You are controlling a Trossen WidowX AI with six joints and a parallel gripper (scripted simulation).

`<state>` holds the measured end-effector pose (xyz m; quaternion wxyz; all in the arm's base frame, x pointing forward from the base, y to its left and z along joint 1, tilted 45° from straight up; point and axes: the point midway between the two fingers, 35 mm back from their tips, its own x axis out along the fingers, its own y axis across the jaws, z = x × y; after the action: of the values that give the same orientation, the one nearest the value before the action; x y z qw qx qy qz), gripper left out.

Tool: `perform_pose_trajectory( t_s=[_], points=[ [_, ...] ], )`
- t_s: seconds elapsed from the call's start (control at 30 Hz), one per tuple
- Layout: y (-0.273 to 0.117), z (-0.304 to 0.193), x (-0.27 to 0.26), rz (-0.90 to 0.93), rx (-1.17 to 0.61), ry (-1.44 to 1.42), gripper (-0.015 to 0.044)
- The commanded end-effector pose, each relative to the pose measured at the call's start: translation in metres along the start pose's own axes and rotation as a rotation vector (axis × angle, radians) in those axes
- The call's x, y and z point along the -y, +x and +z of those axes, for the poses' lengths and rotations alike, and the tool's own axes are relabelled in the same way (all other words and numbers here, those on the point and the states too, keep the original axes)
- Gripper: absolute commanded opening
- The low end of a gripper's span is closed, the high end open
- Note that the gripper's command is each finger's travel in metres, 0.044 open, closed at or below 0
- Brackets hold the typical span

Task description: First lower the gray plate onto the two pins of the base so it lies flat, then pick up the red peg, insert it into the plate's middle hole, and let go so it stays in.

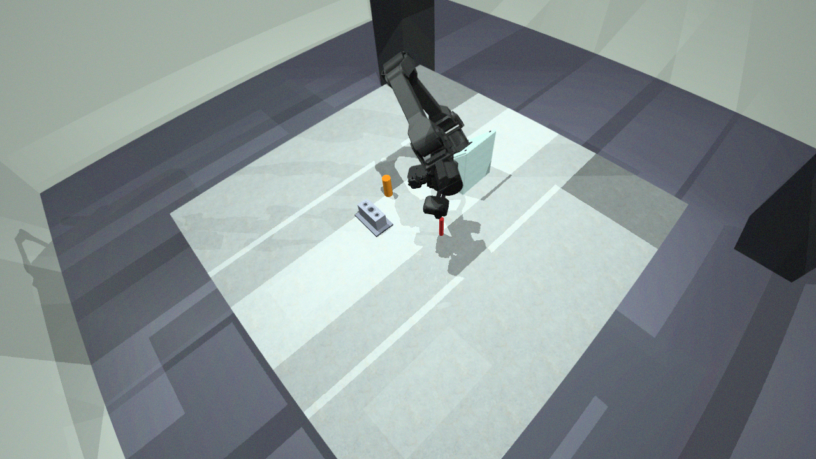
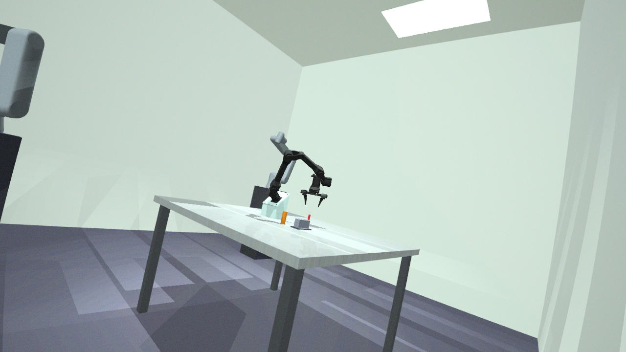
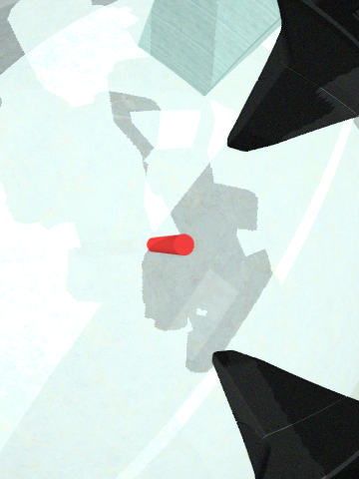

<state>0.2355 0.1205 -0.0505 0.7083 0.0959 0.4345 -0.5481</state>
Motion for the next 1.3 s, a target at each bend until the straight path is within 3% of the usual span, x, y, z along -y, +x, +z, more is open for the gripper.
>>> perform_pose_trajectory(
  t_s=[0.0, 0.43, 1.27],
  points=[
    [0.005, -0.004, 0.003, -0.014, 0.001, 0.053, 0.044],
    [0.044, -0.003, 0.003, -0.014, 0.002, 0.053, 0.044],
    [0.078, -0.002, 0.002, -0.014, 0.003, 0.054, 0.044]
  ],
)
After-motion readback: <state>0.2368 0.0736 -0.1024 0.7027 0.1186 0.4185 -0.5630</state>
